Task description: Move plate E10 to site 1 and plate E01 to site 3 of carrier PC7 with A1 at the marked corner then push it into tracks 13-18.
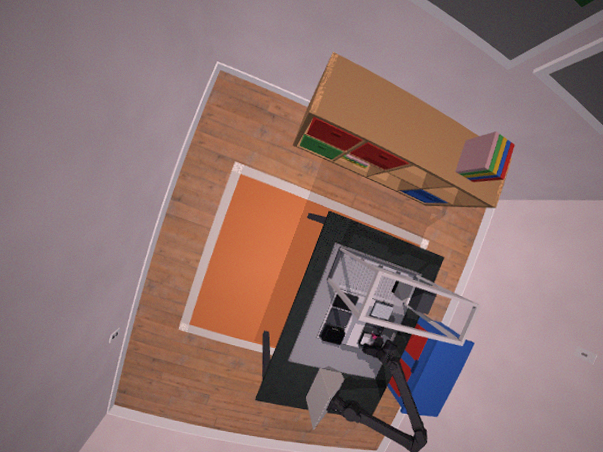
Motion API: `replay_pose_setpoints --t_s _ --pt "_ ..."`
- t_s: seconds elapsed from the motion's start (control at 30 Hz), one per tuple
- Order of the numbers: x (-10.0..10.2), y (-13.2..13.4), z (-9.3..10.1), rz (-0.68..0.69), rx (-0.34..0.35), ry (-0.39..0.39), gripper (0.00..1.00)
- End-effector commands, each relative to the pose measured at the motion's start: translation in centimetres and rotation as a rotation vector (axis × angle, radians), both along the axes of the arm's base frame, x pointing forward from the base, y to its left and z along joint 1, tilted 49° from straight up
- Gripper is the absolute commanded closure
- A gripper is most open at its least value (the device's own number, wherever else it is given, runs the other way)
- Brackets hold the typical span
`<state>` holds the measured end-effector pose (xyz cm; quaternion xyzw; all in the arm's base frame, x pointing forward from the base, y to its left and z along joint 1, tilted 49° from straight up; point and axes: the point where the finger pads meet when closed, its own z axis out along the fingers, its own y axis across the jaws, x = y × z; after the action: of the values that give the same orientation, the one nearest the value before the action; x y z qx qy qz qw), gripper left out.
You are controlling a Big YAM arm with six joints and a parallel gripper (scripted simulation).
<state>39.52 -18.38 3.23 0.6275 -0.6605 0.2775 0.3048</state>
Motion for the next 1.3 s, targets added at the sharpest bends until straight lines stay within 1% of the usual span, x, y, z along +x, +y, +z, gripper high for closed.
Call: replay_pose_setpoints --t_s 0.0,0.63,0.67,1.23,1.27 --pt "0.8 -0.4 0.1 0.002 0.001 -0.015 1.0" --pt "0.9 -0.4 0.1 0.002 0.001 -0.016 1.0" --pt "1.0 0.2 0.6 0.009 0.0 -0.023 0.06" --pt "1.0 0.2 0.6 0.009 0.0 -0.023 0.06" --pt "1.9 1.2 1.6 0.02 -0.001 -0.044 0.06"
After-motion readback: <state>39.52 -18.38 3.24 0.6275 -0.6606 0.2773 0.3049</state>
